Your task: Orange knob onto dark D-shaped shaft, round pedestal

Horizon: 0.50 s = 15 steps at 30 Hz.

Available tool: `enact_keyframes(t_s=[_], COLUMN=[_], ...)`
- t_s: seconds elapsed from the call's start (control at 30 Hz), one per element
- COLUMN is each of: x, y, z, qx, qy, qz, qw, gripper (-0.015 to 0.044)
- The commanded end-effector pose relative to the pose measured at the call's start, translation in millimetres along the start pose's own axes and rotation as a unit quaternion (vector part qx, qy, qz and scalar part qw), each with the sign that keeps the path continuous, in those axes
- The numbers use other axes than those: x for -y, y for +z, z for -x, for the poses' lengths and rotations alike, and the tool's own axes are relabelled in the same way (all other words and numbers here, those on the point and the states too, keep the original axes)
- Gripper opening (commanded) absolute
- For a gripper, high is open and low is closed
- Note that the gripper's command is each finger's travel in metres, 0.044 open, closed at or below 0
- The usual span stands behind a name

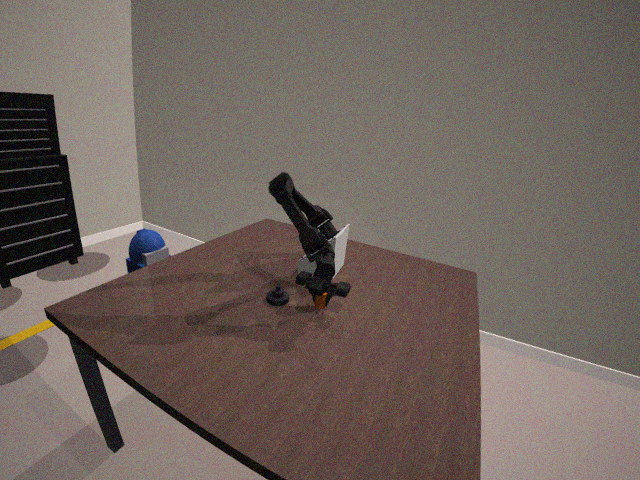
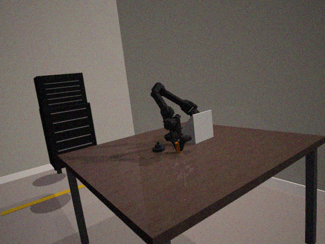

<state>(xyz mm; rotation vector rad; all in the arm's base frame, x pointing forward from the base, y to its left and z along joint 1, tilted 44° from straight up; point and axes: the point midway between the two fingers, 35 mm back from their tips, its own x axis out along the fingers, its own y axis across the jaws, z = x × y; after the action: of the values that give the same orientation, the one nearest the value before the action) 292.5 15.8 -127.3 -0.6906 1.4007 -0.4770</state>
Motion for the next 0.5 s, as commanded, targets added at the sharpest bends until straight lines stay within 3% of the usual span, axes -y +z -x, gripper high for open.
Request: enact_keyframes(t_s=[0.0, 0.47], x=[-3.1, -2.3], y=[5.6, 2.6], z=[20.5, 125.9], qx=[0.005, 0.004], qy=[0.005, 0.006], qz=[-0.001, -0.001], qw=[1.000, 1.000], gripper=[0.0000, 0.0000])
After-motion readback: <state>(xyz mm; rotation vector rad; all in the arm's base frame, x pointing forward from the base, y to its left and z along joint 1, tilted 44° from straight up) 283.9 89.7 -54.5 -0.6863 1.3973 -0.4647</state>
